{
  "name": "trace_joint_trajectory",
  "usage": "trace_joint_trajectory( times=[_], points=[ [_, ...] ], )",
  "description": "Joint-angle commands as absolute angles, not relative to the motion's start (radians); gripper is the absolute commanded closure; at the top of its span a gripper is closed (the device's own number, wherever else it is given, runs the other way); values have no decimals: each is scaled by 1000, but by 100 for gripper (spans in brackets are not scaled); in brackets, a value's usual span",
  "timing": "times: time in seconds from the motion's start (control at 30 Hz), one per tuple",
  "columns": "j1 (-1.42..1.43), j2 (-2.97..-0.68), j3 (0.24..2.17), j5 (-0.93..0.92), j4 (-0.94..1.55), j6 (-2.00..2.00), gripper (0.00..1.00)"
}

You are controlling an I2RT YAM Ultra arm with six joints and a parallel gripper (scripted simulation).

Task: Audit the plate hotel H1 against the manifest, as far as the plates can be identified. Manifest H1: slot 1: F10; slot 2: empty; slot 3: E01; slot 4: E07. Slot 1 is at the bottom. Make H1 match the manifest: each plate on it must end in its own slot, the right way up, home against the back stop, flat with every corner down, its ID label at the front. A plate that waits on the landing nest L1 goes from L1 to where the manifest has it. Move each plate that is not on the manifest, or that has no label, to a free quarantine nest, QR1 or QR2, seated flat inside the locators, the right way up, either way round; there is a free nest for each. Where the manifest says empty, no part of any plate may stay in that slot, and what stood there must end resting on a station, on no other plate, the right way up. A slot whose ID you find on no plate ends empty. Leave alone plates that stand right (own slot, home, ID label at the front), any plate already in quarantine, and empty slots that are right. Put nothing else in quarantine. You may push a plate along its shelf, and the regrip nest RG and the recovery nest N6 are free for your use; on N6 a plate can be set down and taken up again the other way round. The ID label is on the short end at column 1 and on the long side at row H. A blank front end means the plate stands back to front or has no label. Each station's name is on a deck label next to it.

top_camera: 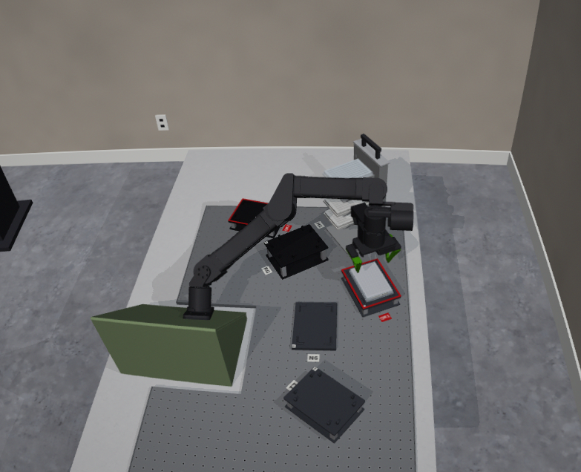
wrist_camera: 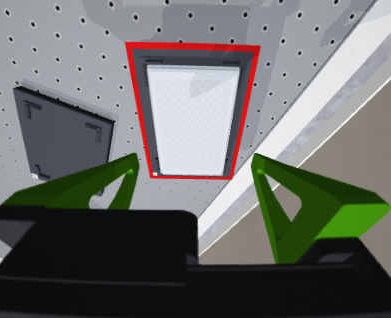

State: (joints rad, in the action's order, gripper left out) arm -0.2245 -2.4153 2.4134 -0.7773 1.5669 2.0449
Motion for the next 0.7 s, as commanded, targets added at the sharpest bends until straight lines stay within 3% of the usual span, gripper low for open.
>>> trace_joint_trajectory(
  times=[0.0,0.67],
  points=[
    [-244,-2410,2418,-782,1570,2045,0],
    [-261,-2419,2462,-782,1570,2068,0]
  ],
)
